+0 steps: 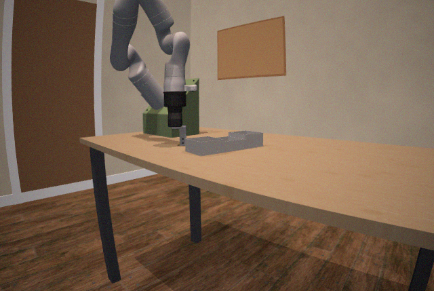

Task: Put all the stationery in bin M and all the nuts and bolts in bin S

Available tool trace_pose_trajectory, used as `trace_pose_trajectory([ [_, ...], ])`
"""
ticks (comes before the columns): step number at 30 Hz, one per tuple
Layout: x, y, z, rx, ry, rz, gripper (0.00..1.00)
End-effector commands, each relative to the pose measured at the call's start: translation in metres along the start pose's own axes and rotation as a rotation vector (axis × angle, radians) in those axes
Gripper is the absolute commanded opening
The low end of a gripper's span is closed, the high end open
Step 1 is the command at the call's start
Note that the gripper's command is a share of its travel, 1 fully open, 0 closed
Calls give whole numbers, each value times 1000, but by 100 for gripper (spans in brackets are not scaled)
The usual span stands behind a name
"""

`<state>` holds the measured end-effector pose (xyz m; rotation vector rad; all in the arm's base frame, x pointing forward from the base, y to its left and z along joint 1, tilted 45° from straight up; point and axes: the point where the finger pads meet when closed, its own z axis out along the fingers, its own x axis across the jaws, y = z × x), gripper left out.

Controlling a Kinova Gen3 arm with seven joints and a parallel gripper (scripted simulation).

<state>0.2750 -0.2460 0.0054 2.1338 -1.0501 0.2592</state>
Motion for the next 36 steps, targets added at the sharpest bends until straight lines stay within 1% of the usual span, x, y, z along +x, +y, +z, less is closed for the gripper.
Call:
trace_pose_trajectory([
  [1,-2,2,3,-5,-3,-2,59],
  [13,-1,1,3,-5,-3,-2,59],
  [14,-1,1,3,-5,-3,-2,0],
  [36,-1,1,3,-5,-3,-2,0],
])
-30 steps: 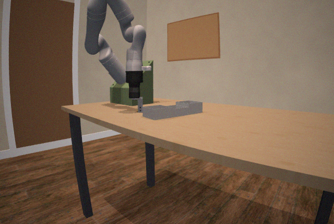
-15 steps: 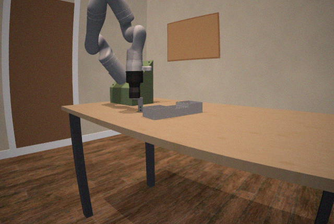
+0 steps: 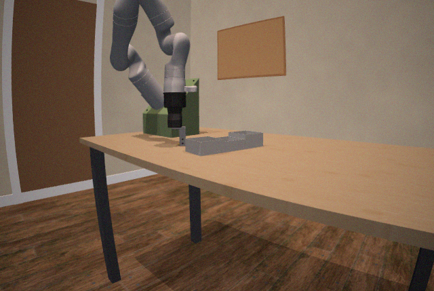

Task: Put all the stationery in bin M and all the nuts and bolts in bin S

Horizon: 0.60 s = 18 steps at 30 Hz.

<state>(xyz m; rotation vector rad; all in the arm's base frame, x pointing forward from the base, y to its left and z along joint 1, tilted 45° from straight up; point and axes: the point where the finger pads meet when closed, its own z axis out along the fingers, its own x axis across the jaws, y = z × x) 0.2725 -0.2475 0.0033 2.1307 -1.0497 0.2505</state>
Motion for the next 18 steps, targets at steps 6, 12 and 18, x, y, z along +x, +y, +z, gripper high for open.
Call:
trace_pose_trajectory([
  [6,0,0,0,1,1,0,0],
  [12,0,0,-10,1,1,0,0],
  [18,0,0,-30,1,1,0,0],
])
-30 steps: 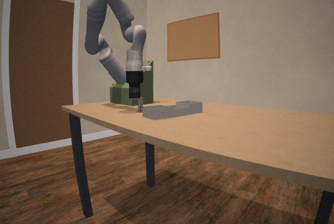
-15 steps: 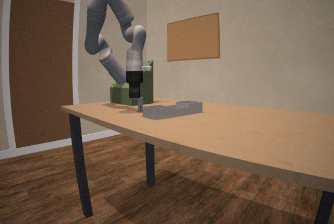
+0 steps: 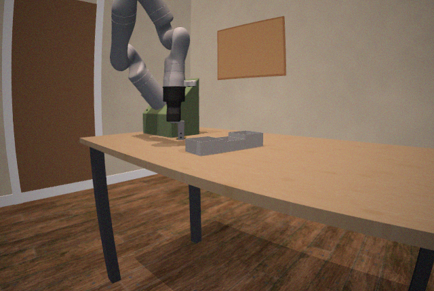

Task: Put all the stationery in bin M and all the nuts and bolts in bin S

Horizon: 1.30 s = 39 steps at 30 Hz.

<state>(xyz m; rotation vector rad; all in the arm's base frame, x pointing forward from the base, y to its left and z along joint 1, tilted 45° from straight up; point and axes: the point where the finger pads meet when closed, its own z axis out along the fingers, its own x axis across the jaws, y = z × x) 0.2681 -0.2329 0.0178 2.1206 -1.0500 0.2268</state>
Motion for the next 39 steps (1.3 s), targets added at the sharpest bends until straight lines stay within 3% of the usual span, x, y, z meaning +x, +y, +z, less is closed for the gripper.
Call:
trace_pose_trajectory([
  [1,5,-5,-14,18,12,4,0],
  [11,5,-5,-41,19,12,4,0],
  [30,5,-5,-41,18,12,4,0],
  [33,5,-5,-53,19,12,4,0],
  [39,5,-5,-53,19,12,4,0],
])
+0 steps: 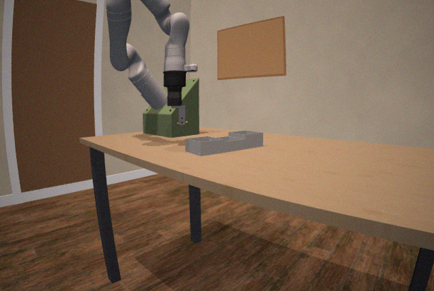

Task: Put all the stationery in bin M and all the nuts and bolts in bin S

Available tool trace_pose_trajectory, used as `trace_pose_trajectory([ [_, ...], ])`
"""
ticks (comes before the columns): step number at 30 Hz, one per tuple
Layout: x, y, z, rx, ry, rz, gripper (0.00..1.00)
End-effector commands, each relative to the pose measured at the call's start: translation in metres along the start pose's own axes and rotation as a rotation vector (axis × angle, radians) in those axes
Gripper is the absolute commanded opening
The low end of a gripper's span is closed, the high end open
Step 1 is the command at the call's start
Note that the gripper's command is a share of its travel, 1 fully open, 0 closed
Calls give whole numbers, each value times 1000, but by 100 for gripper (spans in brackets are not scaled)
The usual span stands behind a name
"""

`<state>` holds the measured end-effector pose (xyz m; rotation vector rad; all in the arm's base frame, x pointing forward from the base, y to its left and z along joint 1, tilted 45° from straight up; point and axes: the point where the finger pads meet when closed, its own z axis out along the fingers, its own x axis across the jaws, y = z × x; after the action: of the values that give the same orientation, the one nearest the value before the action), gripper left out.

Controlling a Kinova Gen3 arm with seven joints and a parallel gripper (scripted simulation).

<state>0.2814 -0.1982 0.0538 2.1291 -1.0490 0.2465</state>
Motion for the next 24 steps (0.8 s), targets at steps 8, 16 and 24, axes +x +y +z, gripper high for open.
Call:
trace_pose_trajectory([
  [8,8,-48,-2,4,2,1,0],
  [16,14,-90,-2,4,2,1,0],
  [24,19,-130,-2,4,2,1,0],
])
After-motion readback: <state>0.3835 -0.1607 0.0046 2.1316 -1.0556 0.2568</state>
